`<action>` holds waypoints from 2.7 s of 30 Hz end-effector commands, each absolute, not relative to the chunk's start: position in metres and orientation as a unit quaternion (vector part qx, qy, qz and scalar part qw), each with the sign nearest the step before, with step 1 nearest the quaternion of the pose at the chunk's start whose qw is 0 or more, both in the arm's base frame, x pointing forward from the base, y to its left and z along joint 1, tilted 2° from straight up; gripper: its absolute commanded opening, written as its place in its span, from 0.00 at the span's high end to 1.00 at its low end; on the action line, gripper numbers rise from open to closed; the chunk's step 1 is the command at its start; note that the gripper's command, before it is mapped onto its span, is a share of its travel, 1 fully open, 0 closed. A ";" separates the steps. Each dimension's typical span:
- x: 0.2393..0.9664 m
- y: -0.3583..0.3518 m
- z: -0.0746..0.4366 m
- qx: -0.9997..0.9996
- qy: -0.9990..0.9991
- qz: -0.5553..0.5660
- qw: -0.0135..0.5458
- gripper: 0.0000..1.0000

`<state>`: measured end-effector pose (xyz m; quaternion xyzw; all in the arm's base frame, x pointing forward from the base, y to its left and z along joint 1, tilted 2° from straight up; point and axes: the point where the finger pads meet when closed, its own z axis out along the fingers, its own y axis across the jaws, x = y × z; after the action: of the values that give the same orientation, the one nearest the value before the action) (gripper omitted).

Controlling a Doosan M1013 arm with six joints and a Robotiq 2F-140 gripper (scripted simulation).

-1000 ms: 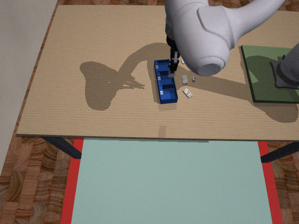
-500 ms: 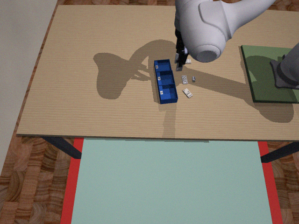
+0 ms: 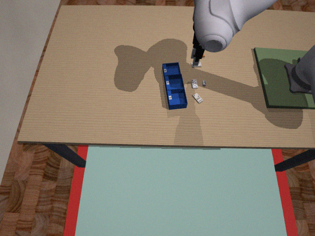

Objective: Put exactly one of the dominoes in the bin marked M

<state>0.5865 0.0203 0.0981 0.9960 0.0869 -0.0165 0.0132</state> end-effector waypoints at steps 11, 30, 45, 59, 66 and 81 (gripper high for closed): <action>0.561 -0.046 0.069 0.996 0.087 -0.016 0.013 0.75; 0.561 -0.044 0.069 0.996 0.087 -0.016 0.013 0.75; 0.561 -0.044 0.057 0.996 0.087 -0.016 0.013 0.75; 0.560 -0.045 0.012 0.996 0.087 -0.016 0.013 0.75; 0.560 -0.045 0.006 0.996 0.087 -0.016 0.013 0.75; 0.559 -0.046 0.002 0.996 0.087 -0.016 0.013 0.87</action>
<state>0.5594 -0.0456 0.0015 0.9960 0.0871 -0.0162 0.0129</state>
